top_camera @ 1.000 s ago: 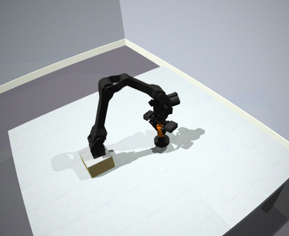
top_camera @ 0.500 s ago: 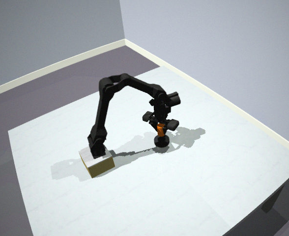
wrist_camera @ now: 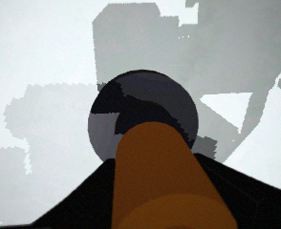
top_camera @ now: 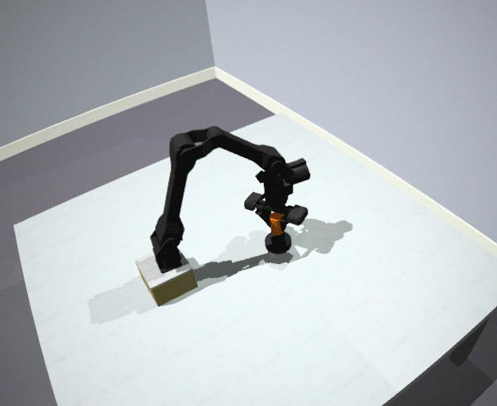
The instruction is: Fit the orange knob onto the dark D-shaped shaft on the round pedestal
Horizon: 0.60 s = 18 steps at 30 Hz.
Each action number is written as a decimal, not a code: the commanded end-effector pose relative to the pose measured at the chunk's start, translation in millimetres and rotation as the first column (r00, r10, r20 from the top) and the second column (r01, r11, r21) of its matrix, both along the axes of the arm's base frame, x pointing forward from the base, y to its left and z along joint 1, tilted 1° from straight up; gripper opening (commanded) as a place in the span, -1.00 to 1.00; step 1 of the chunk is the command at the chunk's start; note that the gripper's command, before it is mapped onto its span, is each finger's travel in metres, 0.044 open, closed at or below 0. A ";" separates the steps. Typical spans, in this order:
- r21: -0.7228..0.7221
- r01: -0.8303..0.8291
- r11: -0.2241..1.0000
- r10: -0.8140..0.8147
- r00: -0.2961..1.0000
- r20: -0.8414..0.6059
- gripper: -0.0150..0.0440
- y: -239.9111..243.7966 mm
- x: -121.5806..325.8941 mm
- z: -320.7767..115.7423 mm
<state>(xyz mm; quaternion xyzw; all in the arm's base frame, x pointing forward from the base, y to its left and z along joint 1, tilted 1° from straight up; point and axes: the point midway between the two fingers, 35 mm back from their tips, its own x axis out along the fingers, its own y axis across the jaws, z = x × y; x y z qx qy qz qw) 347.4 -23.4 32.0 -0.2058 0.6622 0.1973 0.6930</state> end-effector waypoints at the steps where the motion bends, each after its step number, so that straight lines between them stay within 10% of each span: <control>1: 0.002 -0.008 1.000 0.008 1.000 0.000 -0.49 0.5 -1.0 -0.7; 18: 0.002 -0.008 1.000 0.008 1.000 0.000 -0.49 1.0 0.5 2.8</control>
